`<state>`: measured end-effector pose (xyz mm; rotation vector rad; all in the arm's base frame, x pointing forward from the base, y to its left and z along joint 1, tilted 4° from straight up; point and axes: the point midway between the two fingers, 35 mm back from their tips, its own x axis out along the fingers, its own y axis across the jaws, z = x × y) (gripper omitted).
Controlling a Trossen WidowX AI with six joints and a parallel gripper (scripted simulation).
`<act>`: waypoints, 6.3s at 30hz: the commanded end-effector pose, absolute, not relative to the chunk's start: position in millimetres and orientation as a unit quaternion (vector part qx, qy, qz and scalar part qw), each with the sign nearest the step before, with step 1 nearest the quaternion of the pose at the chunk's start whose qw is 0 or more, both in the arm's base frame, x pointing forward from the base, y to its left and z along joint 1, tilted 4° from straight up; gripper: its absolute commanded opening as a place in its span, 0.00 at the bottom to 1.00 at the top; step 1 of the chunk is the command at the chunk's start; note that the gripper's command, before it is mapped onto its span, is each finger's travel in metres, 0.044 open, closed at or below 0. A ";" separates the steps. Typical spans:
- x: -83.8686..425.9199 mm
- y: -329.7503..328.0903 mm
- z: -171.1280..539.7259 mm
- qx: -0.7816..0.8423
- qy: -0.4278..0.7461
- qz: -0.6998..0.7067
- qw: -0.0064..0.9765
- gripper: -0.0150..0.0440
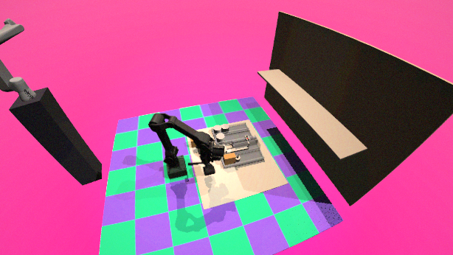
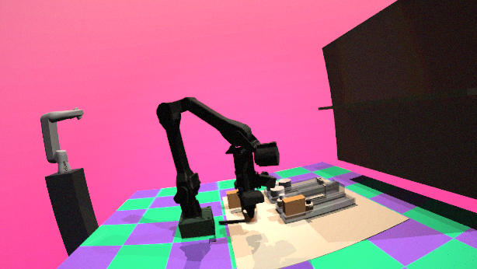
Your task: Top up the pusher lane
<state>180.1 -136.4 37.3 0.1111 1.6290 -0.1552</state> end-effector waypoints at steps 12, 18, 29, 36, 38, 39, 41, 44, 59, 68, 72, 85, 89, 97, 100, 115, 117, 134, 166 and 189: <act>183.6 -127.3 98.8 0.049 0.723 -0.072 0.685 0.25; 201.4 -116.3 92.6 0.061 0.724 -0.073 0.683 0.25; 239.4 -88.0 76.1 0.058 0.723 -0.075 0.684 0.25; 268.5 -62.2 60.5 0.061 0.721 -0.078 0.686 0.25; 276.3 -53.5 55.6 0.061 0.720 -0.079 0.686 0.25; 280.1 -49.1 53.0 0.062 0.720 -0.079 0.687 0.25; 287.3 -39.7 47.8 0.063 0.720 -0.080 0.687 0.25; 296.8 -25.8 40.2 0.064 0.719 -0.080 0.688 0.25; 297.9 -22.8 14.0 0.064 0.719 -0.081 0.688 0.25; 301.2 -23.4 13.9 0.064 0.719 -0.081 0.688 0.25; 303.0 -23.8 13.8 0.064 0.719 -0.081 0.688 0.25; 308.9 -24.9 13.5 0.064 0.718 -0.081 0.688 0.25; 310.7 -25.3 13.4 0.064 0.718 -0.081 0.688 0.25; 314.4 -26.0 13.2 0.064 0.718 -0.081 0.688 0.25; 315.7 -26.3 13.1 0.064 0.718 -0.081 0.688 0.25; 322.6 -27.7 12.8 0.064 0.718 -0.081 0.688 0.25; 323.5 -27.9 12.8 0.064 0.718 -0.081 0.688 0.25; 331.1 -29.5 12.7 0.064 0.718 -0.081 0.689 0.25; 345.4 -32.6 14.0 0.064 0.717 -0.081 0.689 0.25; 353.6 -34.4 16.7 0.064 0.717 -0.081 0.689 0.25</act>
